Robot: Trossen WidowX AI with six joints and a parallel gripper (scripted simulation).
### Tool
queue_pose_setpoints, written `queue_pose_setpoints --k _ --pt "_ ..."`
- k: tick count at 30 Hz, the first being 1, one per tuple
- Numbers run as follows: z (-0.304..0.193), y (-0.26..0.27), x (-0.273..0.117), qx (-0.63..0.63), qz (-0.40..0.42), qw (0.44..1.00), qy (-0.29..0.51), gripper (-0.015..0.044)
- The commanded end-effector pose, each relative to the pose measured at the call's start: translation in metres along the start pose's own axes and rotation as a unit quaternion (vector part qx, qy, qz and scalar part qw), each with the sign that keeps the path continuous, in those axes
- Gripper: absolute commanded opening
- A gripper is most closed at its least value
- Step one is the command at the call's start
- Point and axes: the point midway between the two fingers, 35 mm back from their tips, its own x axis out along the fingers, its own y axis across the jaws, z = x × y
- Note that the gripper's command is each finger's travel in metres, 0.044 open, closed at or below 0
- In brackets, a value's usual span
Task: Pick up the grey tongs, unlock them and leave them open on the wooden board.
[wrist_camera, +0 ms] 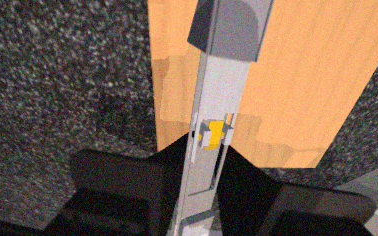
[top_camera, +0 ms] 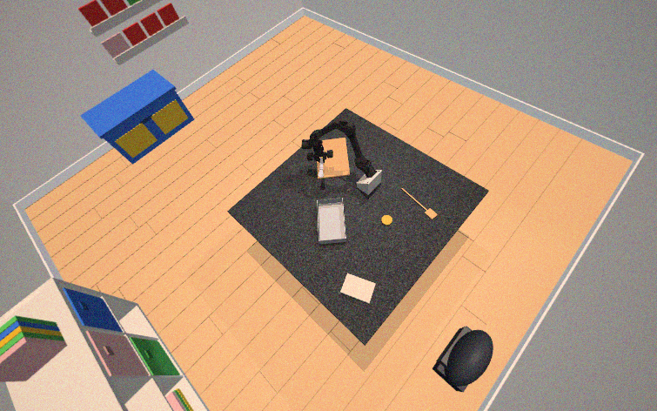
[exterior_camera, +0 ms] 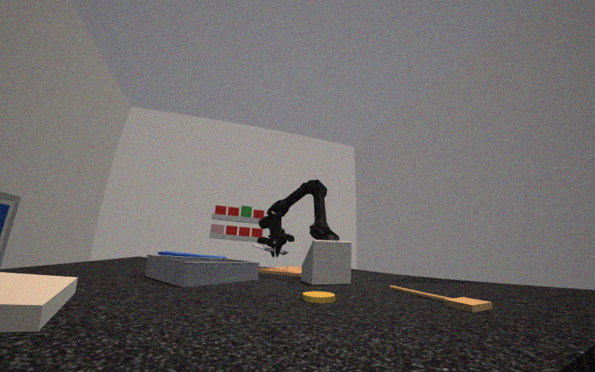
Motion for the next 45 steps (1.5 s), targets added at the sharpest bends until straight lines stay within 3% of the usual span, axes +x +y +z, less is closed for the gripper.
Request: queue_pose_setpoints --k 1,33,45 --pt "0.013 -0.005 -0.003 -0.028 0.006 1.000 0.003 -0.0150" --pt "0.113 -0.063 -0.039 -0.289 0.038 0.955 -0.059 -0.0150" --pt "0.117 -0.066 -0.042 -0.303 0.039 0.950 -0.069 -0.0150"
